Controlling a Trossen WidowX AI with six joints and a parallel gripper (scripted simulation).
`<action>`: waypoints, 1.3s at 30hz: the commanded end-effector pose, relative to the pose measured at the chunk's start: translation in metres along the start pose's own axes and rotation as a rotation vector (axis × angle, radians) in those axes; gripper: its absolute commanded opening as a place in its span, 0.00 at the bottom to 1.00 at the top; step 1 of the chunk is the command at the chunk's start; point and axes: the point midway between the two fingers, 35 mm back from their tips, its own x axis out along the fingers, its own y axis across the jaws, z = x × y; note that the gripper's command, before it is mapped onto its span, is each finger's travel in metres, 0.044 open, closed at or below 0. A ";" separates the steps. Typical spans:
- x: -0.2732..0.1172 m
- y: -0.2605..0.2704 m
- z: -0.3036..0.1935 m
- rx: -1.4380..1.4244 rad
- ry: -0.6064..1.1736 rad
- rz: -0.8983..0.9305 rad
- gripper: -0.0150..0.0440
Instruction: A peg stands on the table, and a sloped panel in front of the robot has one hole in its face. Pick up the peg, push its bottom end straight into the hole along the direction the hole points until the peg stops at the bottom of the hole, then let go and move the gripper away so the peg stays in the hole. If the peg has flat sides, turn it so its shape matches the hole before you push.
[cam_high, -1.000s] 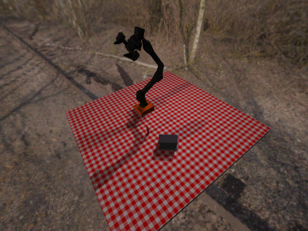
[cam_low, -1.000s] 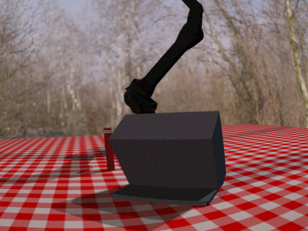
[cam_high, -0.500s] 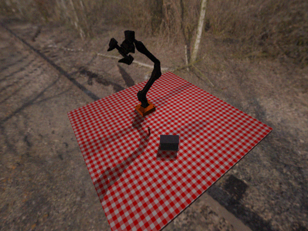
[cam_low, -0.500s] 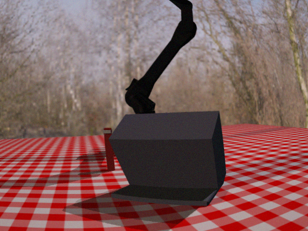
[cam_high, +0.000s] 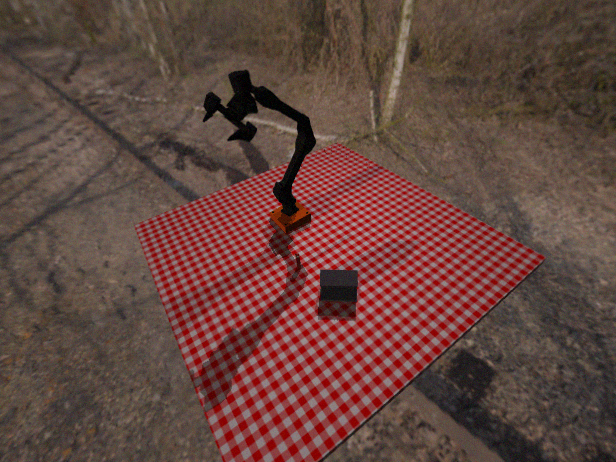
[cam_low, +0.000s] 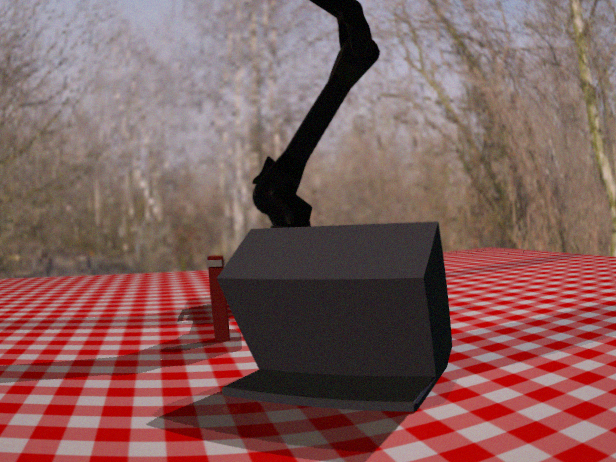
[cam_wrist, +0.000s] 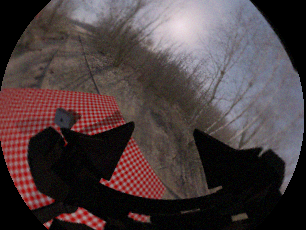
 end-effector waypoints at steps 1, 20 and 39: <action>0.014 0.005 -0.011 0.000 0.019 0.042 1.00; 0.077 0.051 -0.049 -0.054 0.077 0.288 1.00; 0.127 0.128 -0.080 -0.197 0.148 0.564 1.00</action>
